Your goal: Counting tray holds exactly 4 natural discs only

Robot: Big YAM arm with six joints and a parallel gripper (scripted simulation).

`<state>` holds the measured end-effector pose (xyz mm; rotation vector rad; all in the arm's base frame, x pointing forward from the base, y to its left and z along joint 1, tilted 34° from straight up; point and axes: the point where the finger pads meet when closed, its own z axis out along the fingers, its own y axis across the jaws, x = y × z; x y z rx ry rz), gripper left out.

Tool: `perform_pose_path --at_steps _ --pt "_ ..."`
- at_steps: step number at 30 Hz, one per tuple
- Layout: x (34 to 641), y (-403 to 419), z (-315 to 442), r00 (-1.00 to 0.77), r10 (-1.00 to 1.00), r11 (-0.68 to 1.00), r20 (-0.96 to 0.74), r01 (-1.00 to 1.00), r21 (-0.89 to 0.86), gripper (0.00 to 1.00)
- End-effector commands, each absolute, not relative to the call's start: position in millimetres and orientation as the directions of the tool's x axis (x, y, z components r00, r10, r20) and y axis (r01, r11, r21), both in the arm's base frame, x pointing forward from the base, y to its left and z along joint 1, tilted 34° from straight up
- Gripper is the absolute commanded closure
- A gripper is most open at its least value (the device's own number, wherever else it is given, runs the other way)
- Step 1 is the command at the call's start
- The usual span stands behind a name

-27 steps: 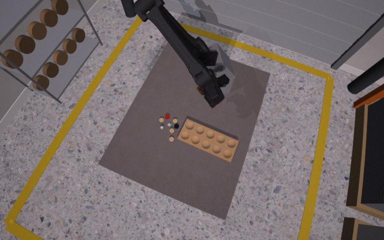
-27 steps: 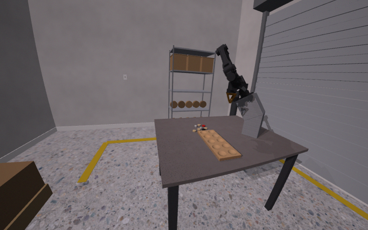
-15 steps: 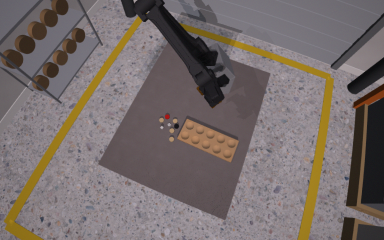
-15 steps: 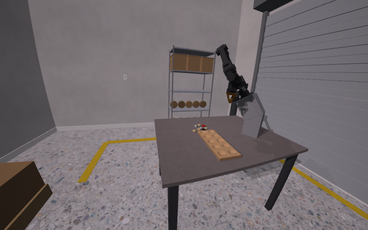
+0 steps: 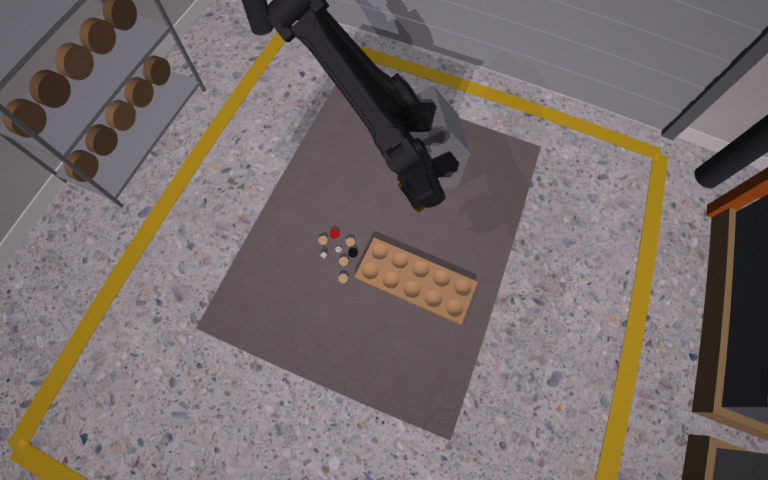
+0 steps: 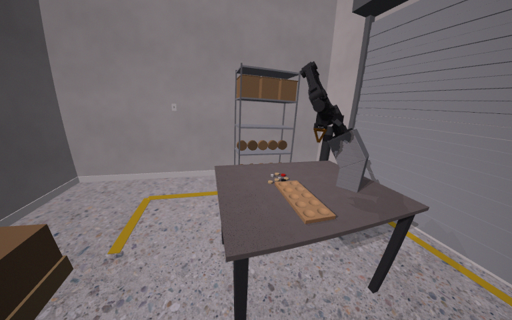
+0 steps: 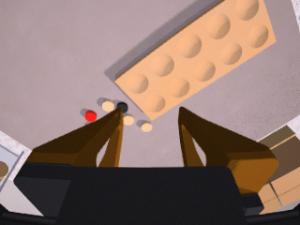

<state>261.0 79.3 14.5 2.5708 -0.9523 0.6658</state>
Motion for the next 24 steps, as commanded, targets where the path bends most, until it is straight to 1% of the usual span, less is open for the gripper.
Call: perform_pose_path --at_steps 1,3,4,7,8,11,12,16,17,24 --pt "295 98 34 0.564 -0.629 -0.675 0.535 -0.738 -0.017 0.55" --pt "294 98 33 0.565 -0.627 -0.675 0.537 -0.738 -0.012 0.55" --pt "302 101 40 0.522 -0.67 -0.647 0.528 -0.759 -0.07 0.55" --pt "302 101 40 0.522 -0.67 -0.647 0.528 -0.759 -0.07 0.55" --pt "309 103 40 0.484 -0.707 -0.612 0.515 -0.784 -0.104 0.55" --pt "308 103 37 0.489 -0.702 -0.615 0.518 -0.783 -0.095 0.55" --pt "319 107 50 0.424 -0.757 -0.567 0.497 -0.804 -0.178 0.55" --pt "316 109 44 0.44 -0.745 -0.579 0.501 -0.8 -0.156 0.55" --pt "329 110 58 0.363 -0.804 -0.514 0.471 -0.823 -0.242 0.55" --pt "326 114 50 0.386 -0.789 -0.531 0.477 -0.819 -0.216 0.55"
